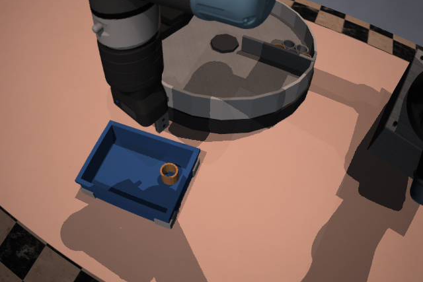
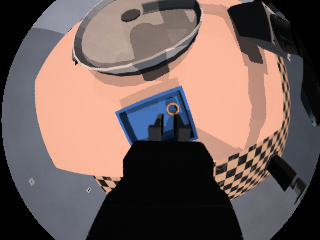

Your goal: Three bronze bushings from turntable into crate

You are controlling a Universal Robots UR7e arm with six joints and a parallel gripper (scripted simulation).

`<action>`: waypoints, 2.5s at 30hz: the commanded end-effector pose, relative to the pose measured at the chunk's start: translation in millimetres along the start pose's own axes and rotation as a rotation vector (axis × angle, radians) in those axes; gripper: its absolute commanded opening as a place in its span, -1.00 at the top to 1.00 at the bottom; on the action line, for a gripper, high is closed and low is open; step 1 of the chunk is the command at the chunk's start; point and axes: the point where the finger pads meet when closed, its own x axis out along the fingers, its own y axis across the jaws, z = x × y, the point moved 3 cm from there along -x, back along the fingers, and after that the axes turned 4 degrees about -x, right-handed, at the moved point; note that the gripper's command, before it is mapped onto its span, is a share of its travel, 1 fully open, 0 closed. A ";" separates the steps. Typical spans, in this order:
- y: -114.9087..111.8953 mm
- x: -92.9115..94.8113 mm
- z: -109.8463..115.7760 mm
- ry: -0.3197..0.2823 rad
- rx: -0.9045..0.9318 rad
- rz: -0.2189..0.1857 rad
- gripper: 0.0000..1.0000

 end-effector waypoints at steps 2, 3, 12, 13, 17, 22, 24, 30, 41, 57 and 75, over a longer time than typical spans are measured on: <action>-0.3 -0.4 0.1 0.000 0.000 -0.001 0.16; -0.3 -0.4 0.1 0.000 0.000 -0.001 0.16; -0.3 -0.4 0.1 0.000 0.000 -0.001 0.16; -0.3 -0.4 0.1 0.000 0.000 -0.001 0.16; -0.3 -0.4 0.1 0.000 0.000 -0.001 0.16; -0.3 -0.4 0.1 0.000 0.000 -0.001 0.16; -0.3 -0.4 0.1 0.000 0.000 -0.001 0.16; -0.3 -0.4 0.1 0.000 0.000 -0.001 0.16; -0.3 -0.4 0.1 0.000 0.000 -0.001 0.16; 1.3 3.0 -51.3 0.000 0.000 -0.001 0.21; 3.0 6.4 -102.5 0.000 0.000 -0.001 0.21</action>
